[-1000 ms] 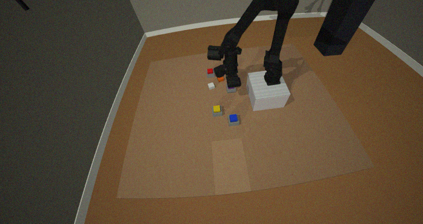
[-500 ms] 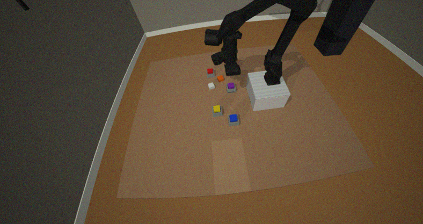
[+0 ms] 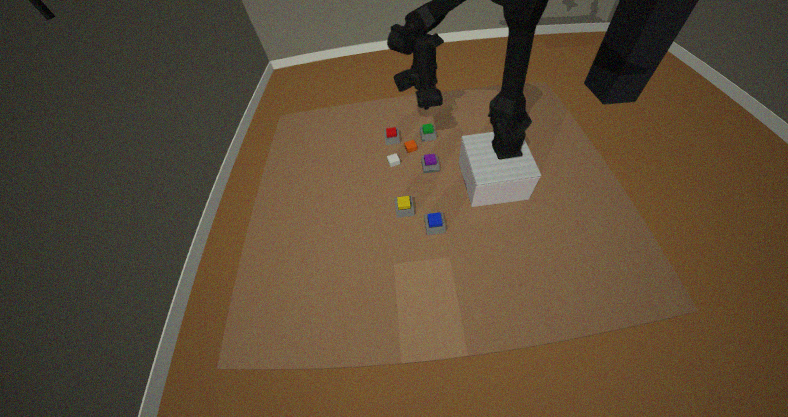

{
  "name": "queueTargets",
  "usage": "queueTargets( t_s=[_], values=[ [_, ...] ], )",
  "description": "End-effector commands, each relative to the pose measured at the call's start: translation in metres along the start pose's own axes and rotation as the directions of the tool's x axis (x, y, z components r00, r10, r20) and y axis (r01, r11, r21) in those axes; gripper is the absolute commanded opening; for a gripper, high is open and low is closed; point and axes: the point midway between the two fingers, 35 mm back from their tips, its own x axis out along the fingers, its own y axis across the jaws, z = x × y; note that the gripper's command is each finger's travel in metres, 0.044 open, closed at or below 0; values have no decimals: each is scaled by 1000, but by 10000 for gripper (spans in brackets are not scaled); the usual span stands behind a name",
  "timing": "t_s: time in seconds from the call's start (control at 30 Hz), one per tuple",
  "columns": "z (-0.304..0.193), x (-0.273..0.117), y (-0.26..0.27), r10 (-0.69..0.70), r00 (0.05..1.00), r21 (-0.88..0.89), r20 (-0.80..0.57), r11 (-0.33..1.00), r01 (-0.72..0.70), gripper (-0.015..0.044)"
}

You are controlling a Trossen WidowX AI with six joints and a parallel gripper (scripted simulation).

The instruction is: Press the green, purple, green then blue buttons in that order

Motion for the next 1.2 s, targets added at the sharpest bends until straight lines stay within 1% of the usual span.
queueTargets(
  t_s=[0.0,0.1,0.13,0.2,0.27,0.47,1.17],
  values=[
    [-6,1,-18,1,1000,-10,-1,1000,-1,20],
    [-6,5,-19,1,1000,-10,-1,1000,-1,20],
    [-5,15,-19,1,1000,-10,-1,1000,-1,20],
    [-6,50,-19,1,1000,-10,-1,1000,-1,20],
    [-6,63,-18,2,1000,-10,-1,1000,-2,20],
    [-6,64,-18,2,1000,-10,-1,1000,-2,20],
    [-7,96,-18,2,1000,-10,-1,1000,-2,20]
  ],
)
